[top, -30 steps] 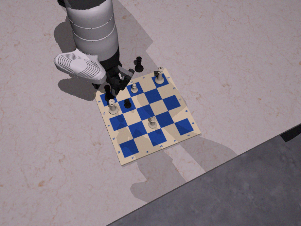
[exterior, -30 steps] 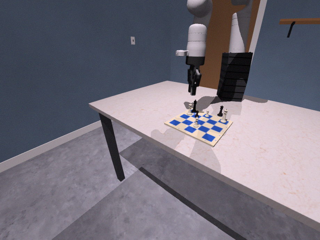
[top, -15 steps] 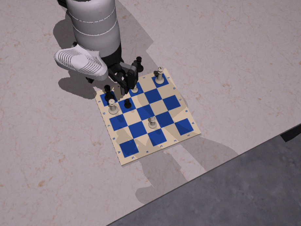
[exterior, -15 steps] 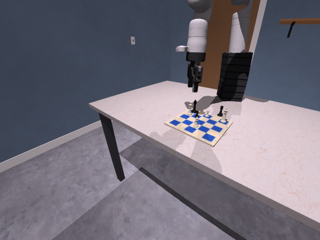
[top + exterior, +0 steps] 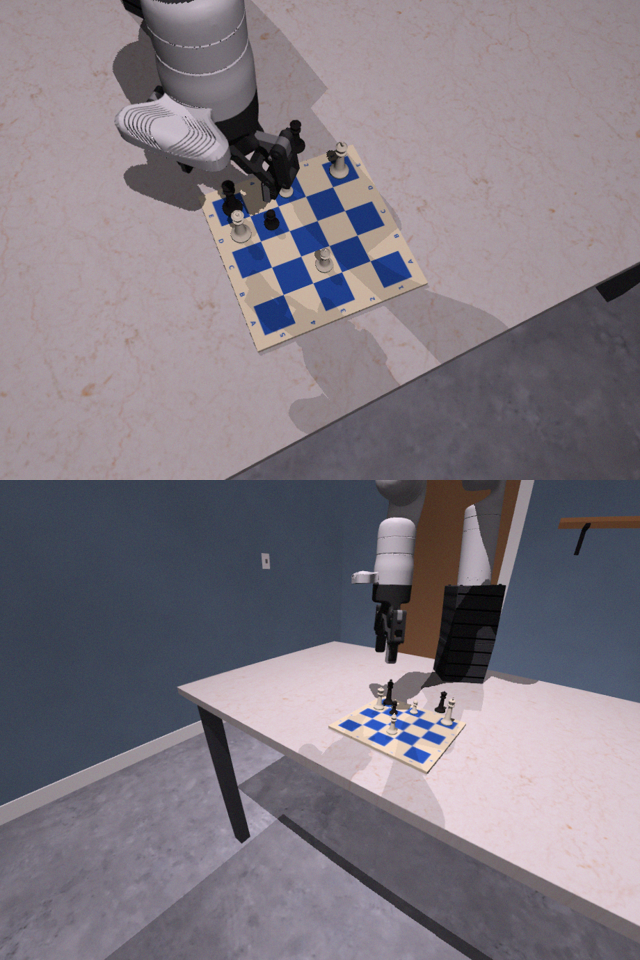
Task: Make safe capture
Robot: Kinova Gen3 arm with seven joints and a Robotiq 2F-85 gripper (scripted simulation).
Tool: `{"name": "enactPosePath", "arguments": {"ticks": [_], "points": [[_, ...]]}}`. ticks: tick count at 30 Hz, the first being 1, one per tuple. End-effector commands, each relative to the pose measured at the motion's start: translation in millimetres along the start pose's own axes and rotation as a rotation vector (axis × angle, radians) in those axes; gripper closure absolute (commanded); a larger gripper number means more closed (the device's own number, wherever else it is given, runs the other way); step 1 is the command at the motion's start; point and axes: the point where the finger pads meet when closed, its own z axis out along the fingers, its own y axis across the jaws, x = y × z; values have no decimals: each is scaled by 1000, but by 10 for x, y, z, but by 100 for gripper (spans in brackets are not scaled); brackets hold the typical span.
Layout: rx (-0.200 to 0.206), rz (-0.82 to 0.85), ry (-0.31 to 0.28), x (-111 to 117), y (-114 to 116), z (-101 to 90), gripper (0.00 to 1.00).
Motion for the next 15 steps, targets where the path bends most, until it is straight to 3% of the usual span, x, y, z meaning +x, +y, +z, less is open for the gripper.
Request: {"name": "enactPosePath", "arguments": {"ticks": [1,15], "points": [[1,0,1,4,-5,-11,0],[1,0,1,4,-4,-323,0]]}}
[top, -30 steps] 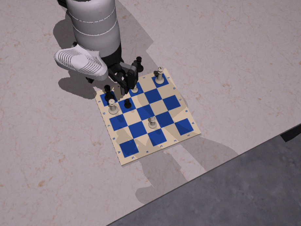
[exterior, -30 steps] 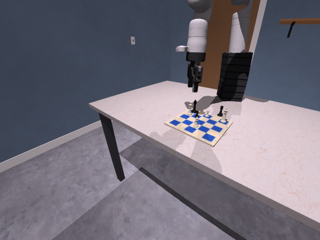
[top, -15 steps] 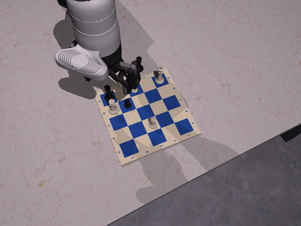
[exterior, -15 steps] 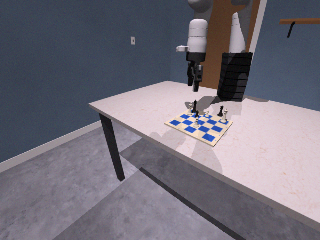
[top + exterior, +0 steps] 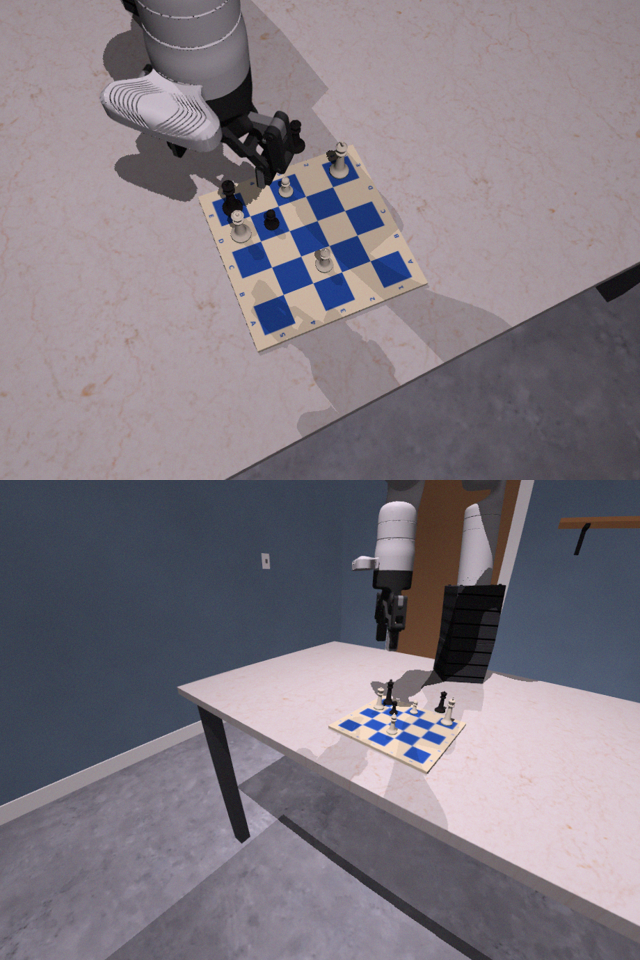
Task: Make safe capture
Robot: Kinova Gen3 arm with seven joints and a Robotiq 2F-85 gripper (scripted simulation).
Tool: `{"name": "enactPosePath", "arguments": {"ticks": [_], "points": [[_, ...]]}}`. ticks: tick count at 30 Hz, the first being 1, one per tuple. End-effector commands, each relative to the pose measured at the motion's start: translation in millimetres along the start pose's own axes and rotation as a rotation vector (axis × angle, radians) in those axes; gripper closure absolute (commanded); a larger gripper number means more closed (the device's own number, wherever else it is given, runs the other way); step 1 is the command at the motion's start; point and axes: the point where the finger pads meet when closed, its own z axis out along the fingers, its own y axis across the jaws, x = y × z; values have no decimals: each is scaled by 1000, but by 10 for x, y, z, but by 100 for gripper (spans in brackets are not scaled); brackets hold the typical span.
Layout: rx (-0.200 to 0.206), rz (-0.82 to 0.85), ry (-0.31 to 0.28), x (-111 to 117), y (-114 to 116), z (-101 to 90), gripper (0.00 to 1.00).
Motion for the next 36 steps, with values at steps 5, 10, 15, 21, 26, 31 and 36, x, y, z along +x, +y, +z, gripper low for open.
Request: {"name": "enactPosePath", "arguments": {"ticks": [5,10,15,21,26,31,36], "points": [[10,-3,5,7,-51,-259,0],[10,-3,5,7,-50,-370,0],[10,-3,5,7,-49,-392,0],[10,-3,5,7,-49,-392,0],[10,-3,5,7,-49,-392,0],[10,-3,5,7,-49,-392,0],[10,-3,5,7,-49,-392,0]]}}
